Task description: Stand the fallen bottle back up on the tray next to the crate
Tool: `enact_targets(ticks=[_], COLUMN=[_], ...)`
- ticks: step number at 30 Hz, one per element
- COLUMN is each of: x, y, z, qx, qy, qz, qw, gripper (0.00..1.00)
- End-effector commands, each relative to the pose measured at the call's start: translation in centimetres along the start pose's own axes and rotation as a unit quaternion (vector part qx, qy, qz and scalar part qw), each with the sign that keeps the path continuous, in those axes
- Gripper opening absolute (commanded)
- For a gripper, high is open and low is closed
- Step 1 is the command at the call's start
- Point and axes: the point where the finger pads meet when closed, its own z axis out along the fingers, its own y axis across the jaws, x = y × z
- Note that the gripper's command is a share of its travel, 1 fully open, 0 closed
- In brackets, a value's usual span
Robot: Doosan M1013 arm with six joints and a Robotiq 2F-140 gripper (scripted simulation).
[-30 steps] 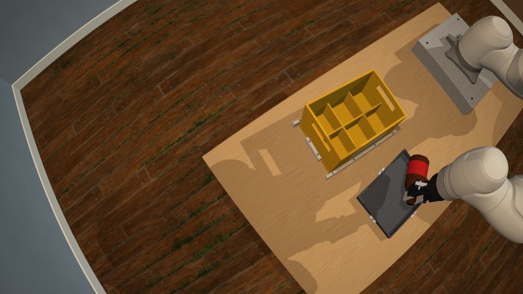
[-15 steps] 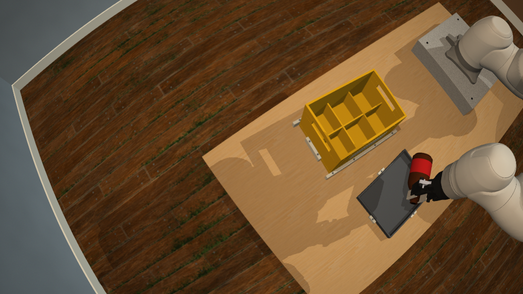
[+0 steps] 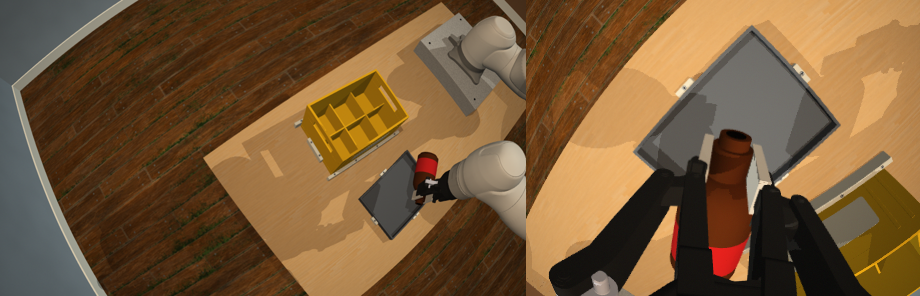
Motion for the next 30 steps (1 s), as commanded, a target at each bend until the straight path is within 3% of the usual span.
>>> enact_targets(ticks=[1,30], x=[0.2,0.2], y=[-0.1,-0.1], z=[-0.8,-2.9], qx=[-0.001,-0.001], qy=[0.001,0.001], qz=[0.003,0.003], qw=[1.000,1.000], gripper=[0.10,0.10])
